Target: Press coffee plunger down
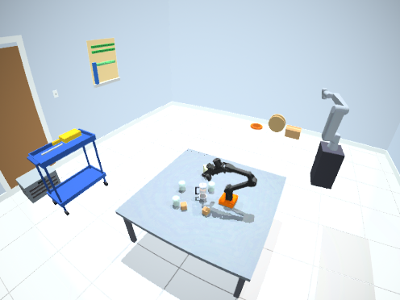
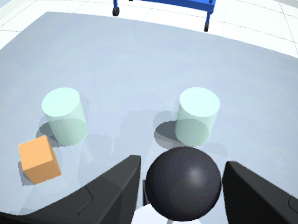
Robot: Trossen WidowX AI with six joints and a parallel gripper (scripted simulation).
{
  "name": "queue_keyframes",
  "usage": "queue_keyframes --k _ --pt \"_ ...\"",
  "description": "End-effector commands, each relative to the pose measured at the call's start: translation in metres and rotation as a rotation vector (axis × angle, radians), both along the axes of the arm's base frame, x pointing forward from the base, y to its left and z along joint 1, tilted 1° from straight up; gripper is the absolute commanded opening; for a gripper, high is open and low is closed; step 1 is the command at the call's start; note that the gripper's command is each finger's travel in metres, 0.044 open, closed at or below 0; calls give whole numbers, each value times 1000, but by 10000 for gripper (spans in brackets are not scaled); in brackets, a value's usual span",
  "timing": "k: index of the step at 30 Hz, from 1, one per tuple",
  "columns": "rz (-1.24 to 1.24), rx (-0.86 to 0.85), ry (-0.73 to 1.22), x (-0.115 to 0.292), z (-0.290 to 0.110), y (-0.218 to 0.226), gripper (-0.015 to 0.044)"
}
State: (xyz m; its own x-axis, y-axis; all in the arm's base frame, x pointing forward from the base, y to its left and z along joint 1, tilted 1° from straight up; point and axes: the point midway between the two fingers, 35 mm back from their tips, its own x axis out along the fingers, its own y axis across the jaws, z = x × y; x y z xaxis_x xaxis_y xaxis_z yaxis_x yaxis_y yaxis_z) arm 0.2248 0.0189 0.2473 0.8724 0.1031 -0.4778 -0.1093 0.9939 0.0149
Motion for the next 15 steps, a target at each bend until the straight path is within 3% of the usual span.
queue_keyframes --k 1,15 --pt "-6 4 0 0 0 0 128" --pt "-6 4 0 1 -7 0 128"
